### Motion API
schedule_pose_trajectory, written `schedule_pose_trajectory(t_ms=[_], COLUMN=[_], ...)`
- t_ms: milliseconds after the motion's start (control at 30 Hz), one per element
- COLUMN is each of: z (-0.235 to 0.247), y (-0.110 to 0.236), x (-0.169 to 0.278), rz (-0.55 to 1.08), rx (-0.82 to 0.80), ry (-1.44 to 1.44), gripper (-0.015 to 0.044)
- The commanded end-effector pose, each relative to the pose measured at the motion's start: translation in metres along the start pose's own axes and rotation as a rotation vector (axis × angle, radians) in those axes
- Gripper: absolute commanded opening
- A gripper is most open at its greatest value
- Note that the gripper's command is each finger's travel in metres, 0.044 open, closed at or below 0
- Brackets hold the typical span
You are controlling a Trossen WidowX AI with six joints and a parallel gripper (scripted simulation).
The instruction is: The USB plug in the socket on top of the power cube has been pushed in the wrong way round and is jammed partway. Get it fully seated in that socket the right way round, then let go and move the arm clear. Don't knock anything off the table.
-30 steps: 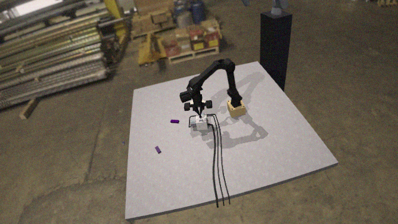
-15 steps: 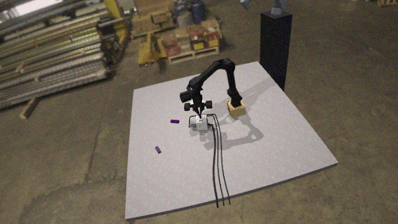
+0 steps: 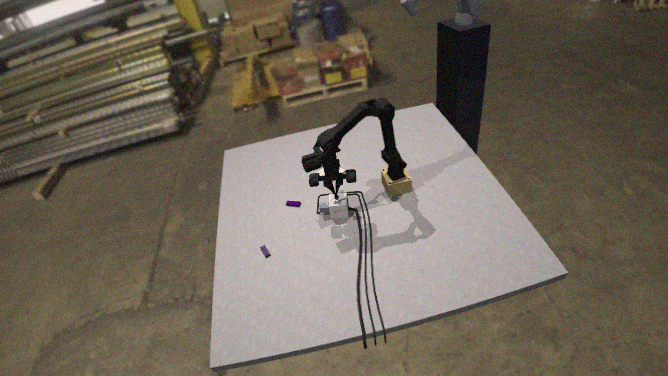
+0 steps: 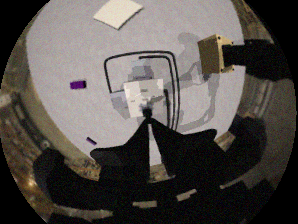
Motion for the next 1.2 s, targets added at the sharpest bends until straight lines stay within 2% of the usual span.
schedule_pose_trajectory(t_ms=[0, 1167], z=[-0.0005, -0.0004], y=[-0.0009, -0.0053], x=[0.0002, 0.0004], rz=[0.009, 0.032], rx=[0.002, 0.001], ry=[-0.005, -0.011], gripper=[0.0, 0.0])
Point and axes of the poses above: the point midway between the two fingers, 35 mm back from their tips, its own y axis back along the fingers, its own z axis across the jaws, x = y × z, the point moved 6 cm from there along y, back along the fingers, and after that the axes turned 1 degree about y, right-handed, at the moved point
